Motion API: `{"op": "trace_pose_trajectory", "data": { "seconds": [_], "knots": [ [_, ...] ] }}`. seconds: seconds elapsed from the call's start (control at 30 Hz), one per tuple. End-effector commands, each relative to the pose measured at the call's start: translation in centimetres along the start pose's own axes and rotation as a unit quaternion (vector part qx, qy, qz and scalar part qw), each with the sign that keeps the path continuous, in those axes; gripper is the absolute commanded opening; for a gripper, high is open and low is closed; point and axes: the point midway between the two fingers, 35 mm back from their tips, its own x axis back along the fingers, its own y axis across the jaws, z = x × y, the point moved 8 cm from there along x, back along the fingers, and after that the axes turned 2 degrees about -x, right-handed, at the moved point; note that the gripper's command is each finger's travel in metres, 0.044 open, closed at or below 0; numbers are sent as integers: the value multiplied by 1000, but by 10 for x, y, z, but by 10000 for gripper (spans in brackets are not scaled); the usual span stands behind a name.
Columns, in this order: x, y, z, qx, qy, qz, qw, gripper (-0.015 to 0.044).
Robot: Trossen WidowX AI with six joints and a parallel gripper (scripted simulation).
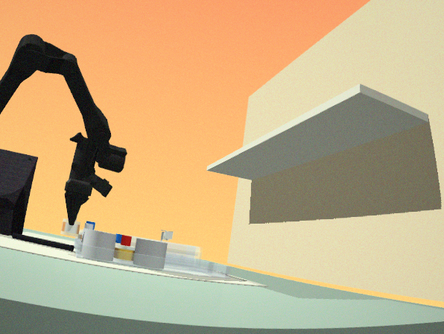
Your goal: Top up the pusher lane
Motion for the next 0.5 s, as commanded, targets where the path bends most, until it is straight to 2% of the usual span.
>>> {"op": "trace_pose_trajectory", "data": {
  "seconds": [0.0,0.47],
  "knots": [
    [0,0,-5,0,-3,1,1000,0],
    [0,0,-10,-1,-4,1,1000,0]
  ]
}}
